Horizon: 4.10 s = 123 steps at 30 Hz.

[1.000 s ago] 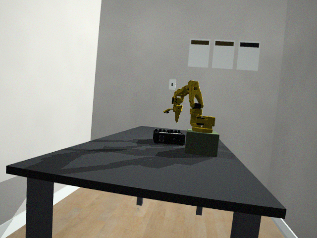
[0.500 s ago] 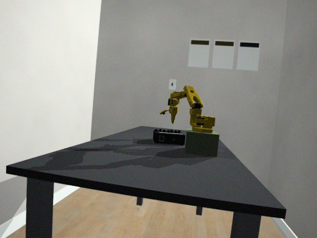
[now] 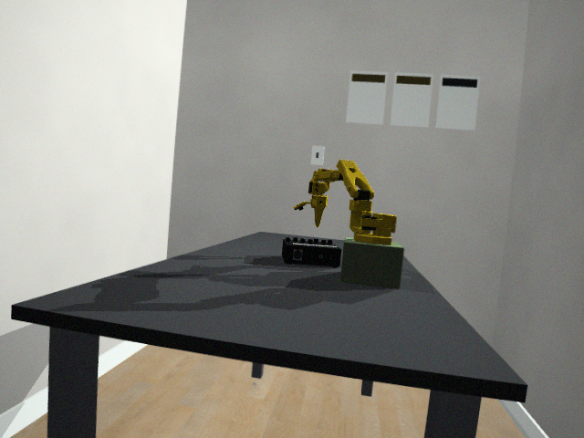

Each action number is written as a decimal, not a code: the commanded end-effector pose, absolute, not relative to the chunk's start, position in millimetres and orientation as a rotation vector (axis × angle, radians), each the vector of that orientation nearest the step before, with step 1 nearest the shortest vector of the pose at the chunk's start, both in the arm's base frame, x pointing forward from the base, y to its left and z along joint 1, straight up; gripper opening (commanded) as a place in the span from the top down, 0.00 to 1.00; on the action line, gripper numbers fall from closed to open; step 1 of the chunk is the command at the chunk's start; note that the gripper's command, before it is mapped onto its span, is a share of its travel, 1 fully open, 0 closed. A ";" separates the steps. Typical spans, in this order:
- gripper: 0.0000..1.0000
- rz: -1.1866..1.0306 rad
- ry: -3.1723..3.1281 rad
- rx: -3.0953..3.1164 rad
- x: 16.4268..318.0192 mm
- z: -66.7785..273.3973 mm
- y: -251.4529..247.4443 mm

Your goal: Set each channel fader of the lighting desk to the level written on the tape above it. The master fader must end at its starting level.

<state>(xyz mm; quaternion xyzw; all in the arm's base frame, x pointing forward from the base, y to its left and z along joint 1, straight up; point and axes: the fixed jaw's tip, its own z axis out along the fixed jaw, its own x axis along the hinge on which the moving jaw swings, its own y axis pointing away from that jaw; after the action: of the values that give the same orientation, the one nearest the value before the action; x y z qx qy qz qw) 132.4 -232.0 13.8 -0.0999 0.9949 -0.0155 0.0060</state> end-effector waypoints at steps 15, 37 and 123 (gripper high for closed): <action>1.00 -0.007 3.124 -0.316 134.2 6.4 -227.6; 1.00 -0.007 3.124 -0.316 135.6 -1.1 -225.2; 1.00 -0.007 3.124 -0.316 135.2 -41.5 -222.4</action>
<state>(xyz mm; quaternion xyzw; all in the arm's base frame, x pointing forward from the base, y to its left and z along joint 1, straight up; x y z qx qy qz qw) 135.8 -230.2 -34.5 -0.0987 0.9949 -0.0183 0.0077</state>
